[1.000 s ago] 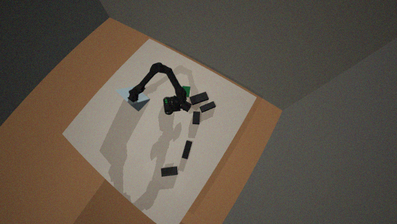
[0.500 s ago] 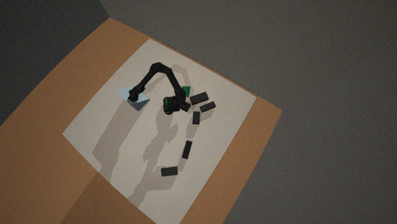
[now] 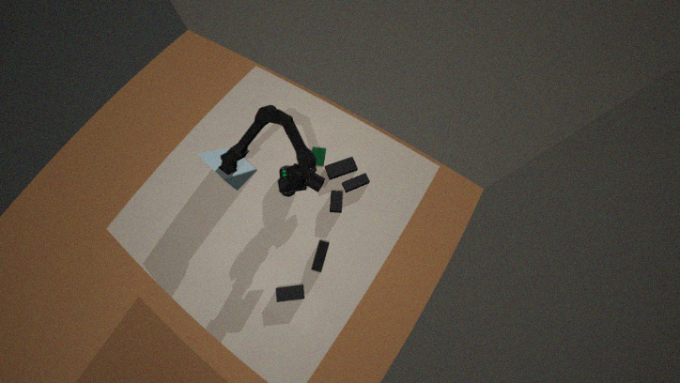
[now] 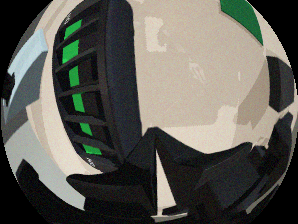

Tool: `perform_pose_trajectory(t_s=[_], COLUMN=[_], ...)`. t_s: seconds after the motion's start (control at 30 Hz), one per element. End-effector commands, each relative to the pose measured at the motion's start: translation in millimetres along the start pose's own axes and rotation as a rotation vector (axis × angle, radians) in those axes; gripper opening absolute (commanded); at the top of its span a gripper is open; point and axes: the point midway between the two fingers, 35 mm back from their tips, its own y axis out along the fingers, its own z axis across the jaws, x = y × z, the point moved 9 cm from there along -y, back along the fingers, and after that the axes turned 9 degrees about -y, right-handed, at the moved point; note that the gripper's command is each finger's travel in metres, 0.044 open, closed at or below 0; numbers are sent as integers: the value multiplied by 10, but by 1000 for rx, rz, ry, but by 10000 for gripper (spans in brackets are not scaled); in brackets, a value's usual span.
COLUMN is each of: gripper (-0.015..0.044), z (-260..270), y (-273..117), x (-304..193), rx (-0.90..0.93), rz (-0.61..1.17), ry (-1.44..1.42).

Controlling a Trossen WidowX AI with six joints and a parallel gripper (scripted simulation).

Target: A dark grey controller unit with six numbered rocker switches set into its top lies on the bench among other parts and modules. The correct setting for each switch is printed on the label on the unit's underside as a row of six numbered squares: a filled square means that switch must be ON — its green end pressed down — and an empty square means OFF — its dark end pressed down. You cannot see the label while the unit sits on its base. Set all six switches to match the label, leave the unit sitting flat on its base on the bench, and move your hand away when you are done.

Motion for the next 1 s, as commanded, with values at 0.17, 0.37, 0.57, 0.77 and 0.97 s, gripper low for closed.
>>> perform_pose_trajectory(t_s=[0.17,0.37,0.57,0.77,0.97], gripper=[0,0,0,0,0], z=[109,139,174,213,243], y=[63,72,82,94,103], x=[13,16,21,32,41], rx=[18,19,19,19,19], rz=[-10,-11,-11,-11,-11], ry=[9,9,9,9,9])
